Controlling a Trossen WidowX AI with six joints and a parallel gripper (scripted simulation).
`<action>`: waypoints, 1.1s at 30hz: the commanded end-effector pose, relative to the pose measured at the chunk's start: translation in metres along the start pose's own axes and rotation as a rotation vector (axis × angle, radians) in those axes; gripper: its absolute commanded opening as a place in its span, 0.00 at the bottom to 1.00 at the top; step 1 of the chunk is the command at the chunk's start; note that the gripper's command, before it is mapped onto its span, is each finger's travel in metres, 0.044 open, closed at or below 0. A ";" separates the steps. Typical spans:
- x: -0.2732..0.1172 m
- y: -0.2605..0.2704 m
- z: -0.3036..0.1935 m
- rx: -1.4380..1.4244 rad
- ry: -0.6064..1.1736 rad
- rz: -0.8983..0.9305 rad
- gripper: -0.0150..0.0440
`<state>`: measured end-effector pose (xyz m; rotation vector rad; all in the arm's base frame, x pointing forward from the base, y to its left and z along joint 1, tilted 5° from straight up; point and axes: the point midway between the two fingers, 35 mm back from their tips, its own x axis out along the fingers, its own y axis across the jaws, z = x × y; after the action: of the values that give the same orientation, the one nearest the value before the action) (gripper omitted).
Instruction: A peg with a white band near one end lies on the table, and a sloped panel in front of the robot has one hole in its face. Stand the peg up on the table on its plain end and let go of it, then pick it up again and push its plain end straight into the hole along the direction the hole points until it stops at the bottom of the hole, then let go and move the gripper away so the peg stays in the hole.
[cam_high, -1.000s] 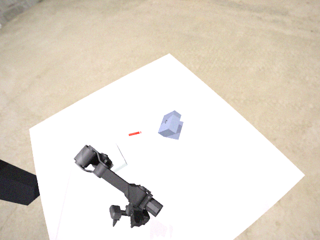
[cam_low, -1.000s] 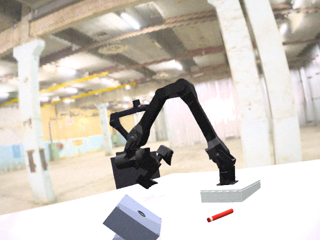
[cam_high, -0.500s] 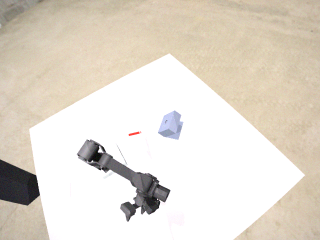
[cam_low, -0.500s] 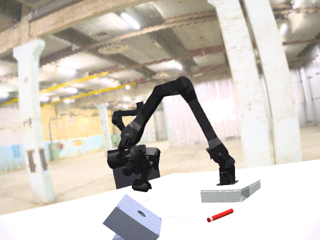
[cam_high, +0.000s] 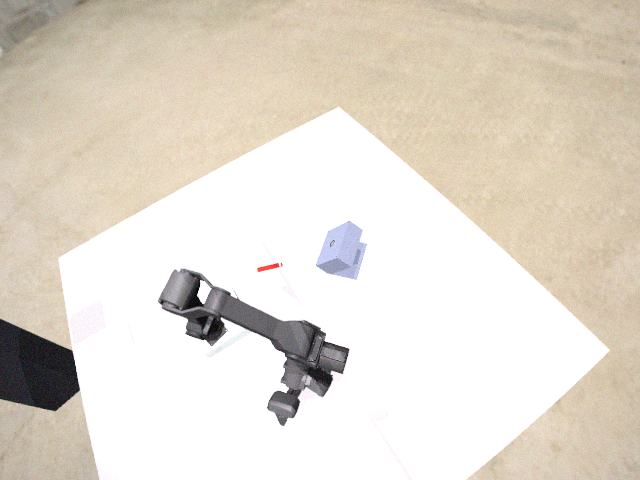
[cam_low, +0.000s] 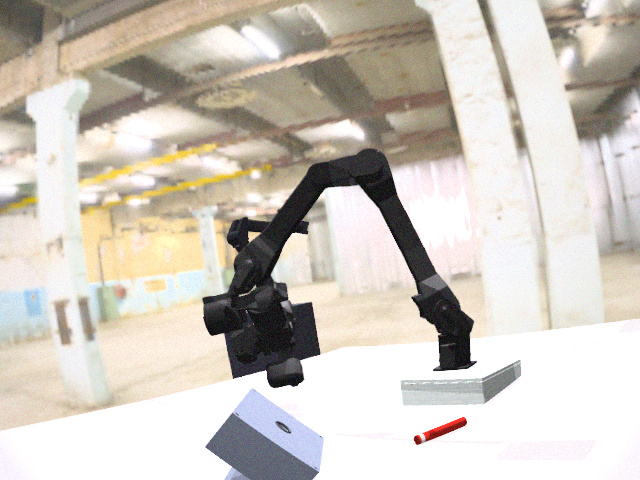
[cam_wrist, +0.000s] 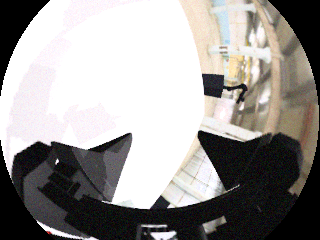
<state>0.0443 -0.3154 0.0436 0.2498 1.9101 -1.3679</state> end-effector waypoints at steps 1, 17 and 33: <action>-0.011 0.009 0.003 -0.106 -0.028 0.022 1.00; -0.054 0.054 0.008 -0.553 -0.151 0.095 1.00; -0.098 0.094 0.001 -0.855 -0.284 0.119 1.00</action>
<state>0.1565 -0.2587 0.0404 -0.1980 2.0122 -0.4785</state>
